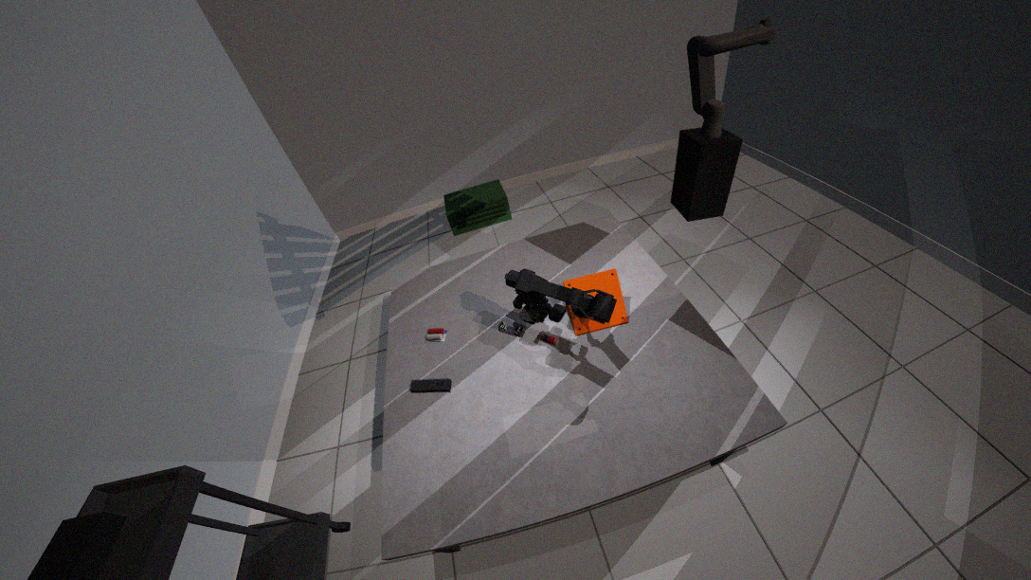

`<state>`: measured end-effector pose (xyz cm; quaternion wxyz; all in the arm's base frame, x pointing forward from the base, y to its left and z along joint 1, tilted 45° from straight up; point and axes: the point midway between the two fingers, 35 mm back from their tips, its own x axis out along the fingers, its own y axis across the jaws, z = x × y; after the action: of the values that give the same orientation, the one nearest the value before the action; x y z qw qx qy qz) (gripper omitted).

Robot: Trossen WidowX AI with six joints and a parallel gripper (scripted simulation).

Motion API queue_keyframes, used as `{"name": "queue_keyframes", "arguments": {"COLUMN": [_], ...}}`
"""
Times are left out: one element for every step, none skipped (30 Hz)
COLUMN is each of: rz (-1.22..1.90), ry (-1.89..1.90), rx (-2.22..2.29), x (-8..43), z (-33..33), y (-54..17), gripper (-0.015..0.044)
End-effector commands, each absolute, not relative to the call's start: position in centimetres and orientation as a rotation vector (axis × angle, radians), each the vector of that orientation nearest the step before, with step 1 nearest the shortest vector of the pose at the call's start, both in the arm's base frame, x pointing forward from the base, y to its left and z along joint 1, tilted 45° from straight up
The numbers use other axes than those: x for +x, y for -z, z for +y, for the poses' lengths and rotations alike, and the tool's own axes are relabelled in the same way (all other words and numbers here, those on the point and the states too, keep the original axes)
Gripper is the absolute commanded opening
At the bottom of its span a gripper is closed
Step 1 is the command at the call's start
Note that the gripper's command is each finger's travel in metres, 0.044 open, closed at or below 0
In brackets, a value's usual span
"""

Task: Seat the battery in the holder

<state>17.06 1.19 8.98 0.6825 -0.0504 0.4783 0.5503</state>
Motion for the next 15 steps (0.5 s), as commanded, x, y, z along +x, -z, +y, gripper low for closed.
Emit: {"name": "queue_keyframes", "arguments": {"rz": [1.139, 1.187, 1.233, 1.277, 1.319, 1.361, 1.400, 1.438, 1.474, 1.509, 1.542, 1.573, 1.603, 1.631, 1.658], "ry": [-1.171, -1.123, -1.073, -1.022, -0.970, -0.916, -0.862, -0.806, -0.749, -0.690, -0.631, -0.570, -0.509, -0.446, -0.382], "rx": [-0.030, 0.032, 0.094, 0.156, 0.218, 0.279, 0.341, 0.403, 0.465, 0.527, 0.589, 0.650, 0.712, 0.773, 0.834], "x": [17.0, 16.9, 16.8, 16.7, 16.6, 16.5, 16.4, 16.3, 16.2, 16.1, 15.9, 15.8, 15.7, 15.5, 15.4], "z": [1.6, 1.9, 2.2, 2.5, 2.8, 3.1, 3.3, 3.6, 3.9, 4.2, 4.5, 4.7, 5.0, 5.3, 5.5], "y": [-8.7, -8.5, -8.3, -8.1, -7.9, -7.7, -7.5, -7.3, -7.1, -6.9, -6.7, -6.5, -6.4, -6.2, -6.0], "gripper": [0.0079, 0.0105, 0.0131, 0.0157, 0.0184, 0.0210, 0.0236, 0.0250, 0.0250, 0.0250, 0.0250, 0.0250, 0.0250, 0.0250, 0.0250]}}
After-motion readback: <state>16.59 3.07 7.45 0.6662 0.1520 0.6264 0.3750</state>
